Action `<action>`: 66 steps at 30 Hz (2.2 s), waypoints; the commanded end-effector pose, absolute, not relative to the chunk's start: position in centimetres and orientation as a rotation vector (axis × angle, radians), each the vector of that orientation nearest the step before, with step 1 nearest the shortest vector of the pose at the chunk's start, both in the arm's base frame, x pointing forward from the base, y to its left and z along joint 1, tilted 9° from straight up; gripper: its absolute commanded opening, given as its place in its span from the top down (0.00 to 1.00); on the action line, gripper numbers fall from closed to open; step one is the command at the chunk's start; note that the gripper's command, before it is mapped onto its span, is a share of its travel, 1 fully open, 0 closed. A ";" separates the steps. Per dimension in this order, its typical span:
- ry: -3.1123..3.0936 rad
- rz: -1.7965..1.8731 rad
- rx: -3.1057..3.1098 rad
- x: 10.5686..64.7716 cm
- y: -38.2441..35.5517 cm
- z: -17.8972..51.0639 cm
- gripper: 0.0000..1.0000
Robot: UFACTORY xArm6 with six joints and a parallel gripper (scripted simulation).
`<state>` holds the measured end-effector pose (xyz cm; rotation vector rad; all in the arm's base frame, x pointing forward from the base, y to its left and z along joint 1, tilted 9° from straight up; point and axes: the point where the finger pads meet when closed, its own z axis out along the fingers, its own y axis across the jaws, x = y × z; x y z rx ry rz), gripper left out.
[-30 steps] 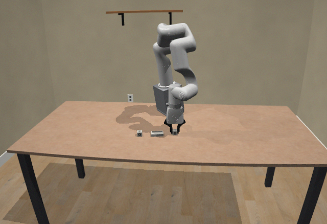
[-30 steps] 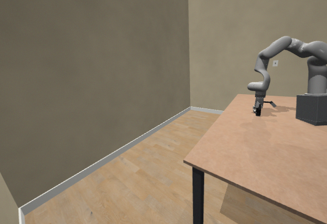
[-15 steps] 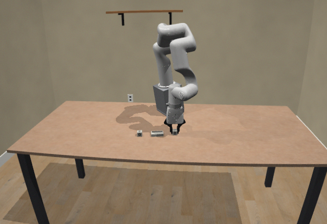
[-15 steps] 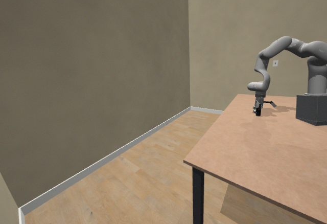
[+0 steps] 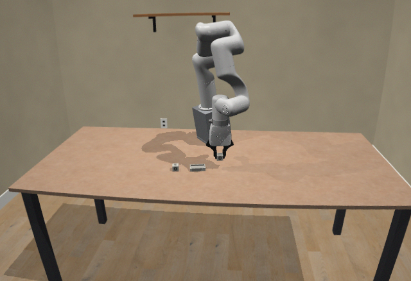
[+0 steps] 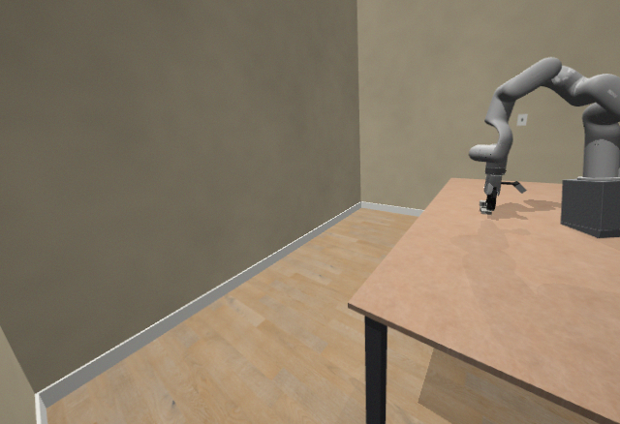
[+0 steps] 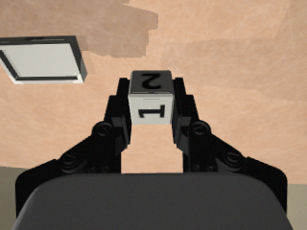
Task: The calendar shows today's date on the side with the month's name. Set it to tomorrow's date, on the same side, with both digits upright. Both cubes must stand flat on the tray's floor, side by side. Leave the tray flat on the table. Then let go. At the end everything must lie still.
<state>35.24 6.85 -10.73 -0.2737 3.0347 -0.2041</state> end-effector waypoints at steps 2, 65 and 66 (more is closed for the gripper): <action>3.042 -0.195 -0.275 35.0 7.4 -6.4 0.73; 3.042 -0.195 -0.274 36.8 -1.8 -8.5 0.73; 3.042 -0.195 -0.274 36.8 -1.9 -8.8 0.73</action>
